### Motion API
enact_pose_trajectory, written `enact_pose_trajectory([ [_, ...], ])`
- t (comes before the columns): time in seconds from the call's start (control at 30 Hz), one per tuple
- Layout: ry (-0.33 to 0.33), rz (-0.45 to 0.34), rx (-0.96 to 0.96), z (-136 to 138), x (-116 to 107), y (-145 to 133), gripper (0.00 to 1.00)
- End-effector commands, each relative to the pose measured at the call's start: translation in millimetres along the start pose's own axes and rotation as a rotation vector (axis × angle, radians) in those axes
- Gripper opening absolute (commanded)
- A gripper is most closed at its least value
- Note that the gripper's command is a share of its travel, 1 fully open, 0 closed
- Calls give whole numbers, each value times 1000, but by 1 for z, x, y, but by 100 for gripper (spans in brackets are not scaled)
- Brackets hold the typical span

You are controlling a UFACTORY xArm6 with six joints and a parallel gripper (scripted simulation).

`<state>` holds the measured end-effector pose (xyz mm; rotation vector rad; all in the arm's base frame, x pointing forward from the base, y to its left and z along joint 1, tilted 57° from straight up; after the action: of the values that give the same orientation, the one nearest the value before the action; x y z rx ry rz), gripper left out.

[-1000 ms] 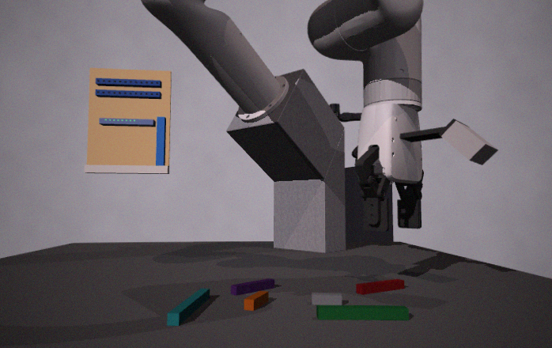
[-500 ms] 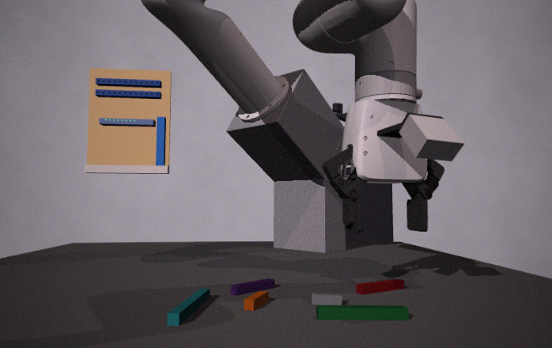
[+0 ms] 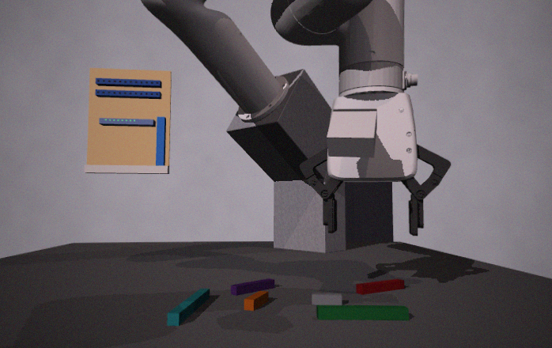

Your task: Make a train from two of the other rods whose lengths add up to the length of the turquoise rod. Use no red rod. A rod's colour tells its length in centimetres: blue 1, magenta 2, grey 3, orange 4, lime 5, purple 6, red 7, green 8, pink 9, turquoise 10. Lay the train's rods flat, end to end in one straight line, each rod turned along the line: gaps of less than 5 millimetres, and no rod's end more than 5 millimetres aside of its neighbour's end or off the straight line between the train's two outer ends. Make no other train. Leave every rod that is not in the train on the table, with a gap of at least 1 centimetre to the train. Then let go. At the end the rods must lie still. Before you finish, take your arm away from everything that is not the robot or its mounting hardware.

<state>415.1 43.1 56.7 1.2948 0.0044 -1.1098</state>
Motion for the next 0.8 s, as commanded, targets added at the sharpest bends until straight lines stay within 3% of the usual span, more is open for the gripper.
enact_pose_trajectory([
  [0.0,8,7,167,5,-1,10,100],
  [0.1,9,7,210,6,-1,13,100],
  [0.17,9,7,353,10,-1,23,100],
  [0.77,16,12,1049,36,-3,68,100],
])
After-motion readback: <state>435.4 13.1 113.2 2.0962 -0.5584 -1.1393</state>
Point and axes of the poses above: the point where the finger pads meet when closed, its own x axis out along the fingers, its own z axis across the jaws, y = z × x, the point moved 8 cm from there along -x, back along the fingers, and after that the axes turned 3 degrees about x, right-handed, at the moved point
